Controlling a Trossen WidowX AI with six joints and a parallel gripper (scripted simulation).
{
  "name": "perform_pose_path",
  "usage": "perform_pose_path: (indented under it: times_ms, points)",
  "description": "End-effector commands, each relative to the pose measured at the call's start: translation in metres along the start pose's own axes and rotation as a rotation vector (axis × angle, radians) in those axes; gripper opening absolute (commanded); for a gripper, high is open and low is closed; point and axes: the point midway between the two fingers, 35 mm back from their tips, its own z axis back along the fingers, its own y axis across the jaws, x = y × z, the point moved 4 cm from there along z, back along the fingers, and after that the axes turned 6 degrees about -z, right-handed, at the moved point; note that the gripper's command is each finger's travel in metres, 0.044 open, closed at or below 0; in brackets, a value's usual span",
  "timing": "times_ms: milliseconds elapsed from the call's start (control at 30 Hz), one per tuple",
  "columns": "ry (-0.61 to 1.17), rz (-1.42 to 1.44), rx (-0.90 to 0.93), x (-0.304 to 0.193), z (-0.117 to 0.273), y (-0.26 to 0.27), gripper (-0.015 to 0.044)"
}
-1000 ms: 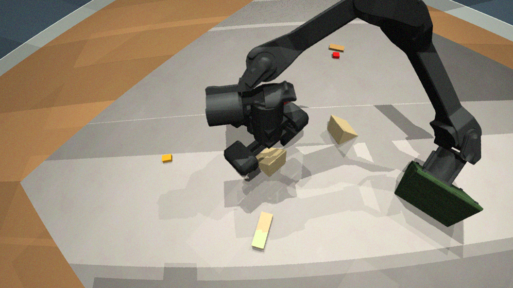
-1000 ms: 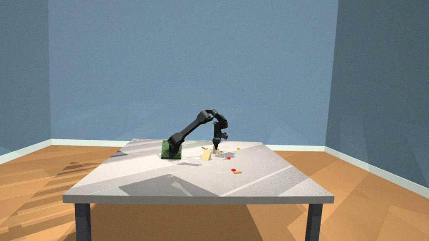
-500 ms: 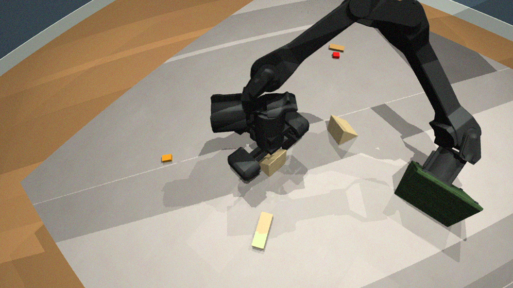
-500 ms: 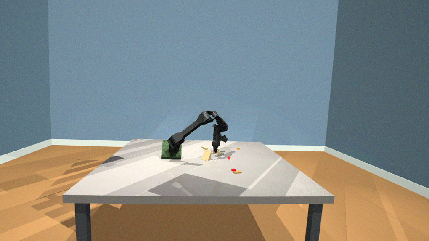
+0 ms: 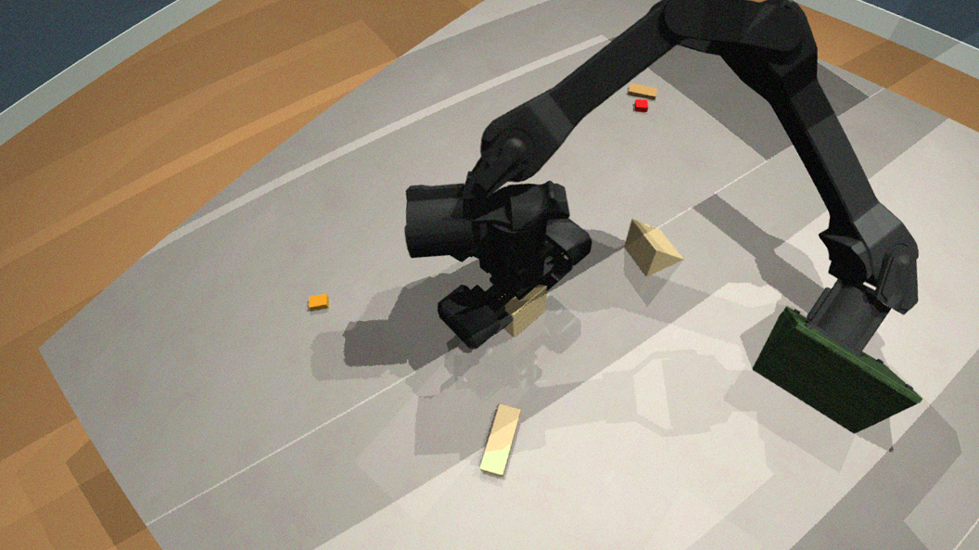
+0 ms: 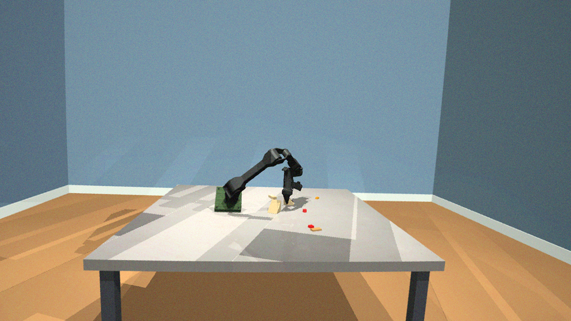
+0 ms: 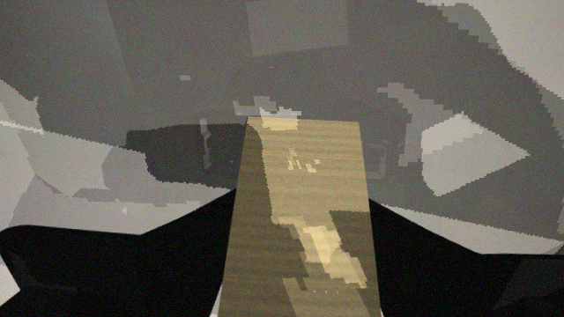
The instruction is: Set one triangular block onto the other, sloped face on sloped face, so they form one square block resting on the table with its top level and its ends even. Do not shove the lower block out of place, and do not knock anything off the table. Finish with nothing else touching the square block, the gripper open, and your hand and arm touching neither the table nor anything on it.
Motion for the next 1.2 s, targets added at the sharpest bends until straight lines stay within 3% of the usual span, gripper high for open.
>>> perform_pose_path:
  times_ms: [0,300,467,1167]
  points:
    - [-0.001,0.006,-0.003,0.000,-0.001,0.000,0.0216]
    - [0.000,0.003,-0.001,0.000,0.014,0.000,0.0000]
    - [0.001,0.001,0.001,0.000,0.030,0.000,0.0000]
    - [-0.001,0.188,-0.002,-0.001,0.028,0.000,0.0000]
